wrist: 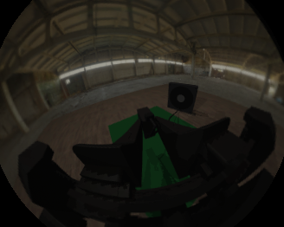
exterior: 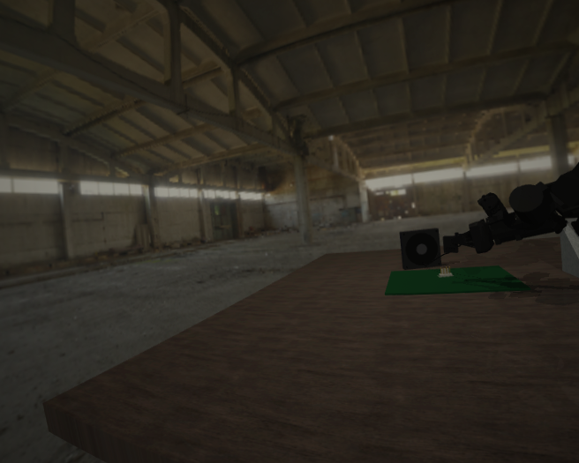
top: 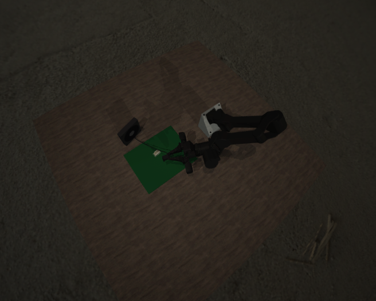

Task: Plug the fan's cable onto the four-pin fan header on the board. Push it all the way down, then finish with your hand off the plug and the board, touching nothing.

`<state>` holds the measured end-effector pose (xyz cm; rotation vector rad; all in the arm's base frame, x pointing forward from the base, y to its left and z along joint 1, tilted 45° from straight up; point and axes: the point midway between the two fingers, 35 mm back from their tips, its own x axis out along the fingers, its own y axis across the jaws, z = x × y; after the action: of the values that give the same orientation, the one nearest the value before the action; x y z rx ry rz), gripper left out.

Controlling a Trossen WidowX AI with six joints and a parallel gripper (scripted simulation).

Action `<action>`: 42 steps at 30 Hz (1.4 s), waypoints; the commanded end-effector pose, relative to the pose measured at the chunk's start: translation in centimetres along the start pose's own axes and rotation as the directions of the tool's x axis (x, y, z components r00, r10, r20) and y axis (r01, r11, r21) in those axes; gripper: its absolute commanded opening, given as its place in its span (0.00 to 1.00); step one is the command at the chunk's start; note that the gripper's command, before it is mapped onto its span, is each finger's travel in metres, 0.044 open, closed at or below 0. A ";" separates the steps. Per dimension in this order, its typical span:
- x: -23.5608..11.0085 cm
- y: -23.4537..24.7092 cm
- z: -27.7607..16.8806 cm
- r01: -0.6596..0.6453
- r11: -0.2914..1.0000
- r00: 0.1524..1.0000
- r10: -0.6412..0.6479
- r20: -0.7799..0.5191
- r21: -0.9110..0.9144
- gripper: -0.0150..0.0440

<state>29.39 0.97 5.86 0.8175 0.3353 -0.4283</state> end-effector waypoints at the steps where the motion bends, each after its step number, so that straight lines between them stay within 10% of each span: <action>1: 0.0 -0.1 -0.4 0.003 1.000 1.000 -0.003 0.002 0.002 0.25; 42: 0.6 -0.1 -4.1 0.004 1.000 1.000 -0.004 0.000 0.003 0.25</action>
<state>29.34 3.68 3.12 0.8177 0.3384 -0.4296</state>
